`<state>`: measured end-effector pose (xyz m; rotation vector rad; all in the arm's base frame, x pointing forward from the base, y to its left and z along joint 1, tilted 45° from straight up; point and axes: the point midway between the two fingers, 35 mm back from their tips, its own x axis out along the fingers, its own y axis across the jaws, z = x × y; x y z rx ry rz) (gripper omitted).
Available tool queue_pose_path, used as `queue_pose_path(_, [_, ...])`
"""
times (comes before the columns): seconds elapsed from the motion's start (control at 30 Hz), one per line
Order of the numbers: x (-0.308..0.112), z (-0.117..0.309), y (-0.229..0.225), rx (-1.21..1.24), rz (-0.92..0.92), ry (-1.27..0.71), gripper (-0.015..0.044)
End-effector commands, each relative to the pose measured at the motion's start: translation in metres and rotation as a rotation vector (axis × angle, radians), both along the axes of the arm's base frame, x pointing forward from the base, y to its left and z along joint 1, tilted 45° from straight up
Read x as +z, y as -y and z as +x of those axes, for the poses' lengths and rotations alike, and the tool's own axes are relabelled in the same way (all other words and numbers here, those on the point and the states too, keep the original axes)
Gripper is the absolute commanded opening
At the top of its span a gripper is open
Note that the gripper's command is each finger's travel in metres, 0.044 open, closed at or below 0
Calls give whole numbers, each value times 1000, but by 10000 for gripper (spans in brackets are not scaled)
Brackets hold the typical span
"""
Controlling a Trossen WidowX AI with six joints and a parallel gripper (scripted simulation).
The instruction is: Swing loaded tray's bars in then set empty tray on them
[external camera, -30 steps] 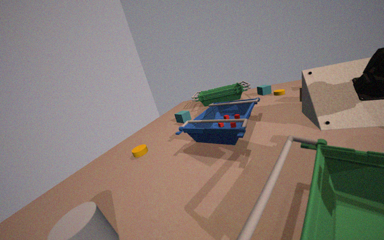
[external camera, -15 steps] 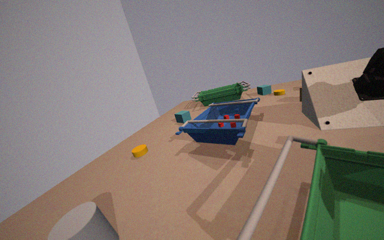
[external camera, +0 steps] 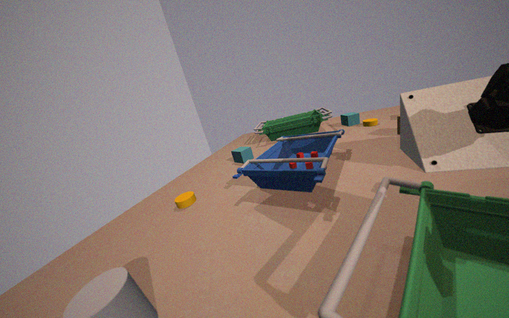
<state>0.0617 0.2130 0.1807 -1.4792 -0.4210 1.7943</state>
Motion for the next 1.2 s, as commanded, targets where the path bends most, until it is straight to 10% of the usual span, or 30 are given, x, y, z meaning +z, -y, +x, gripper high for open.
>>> queue_pose_path(0.0, [-2,0,1,-5,-9,-4,88])
queue_pose_path(1.17, [47,5,53,-3,-22,-1,0])
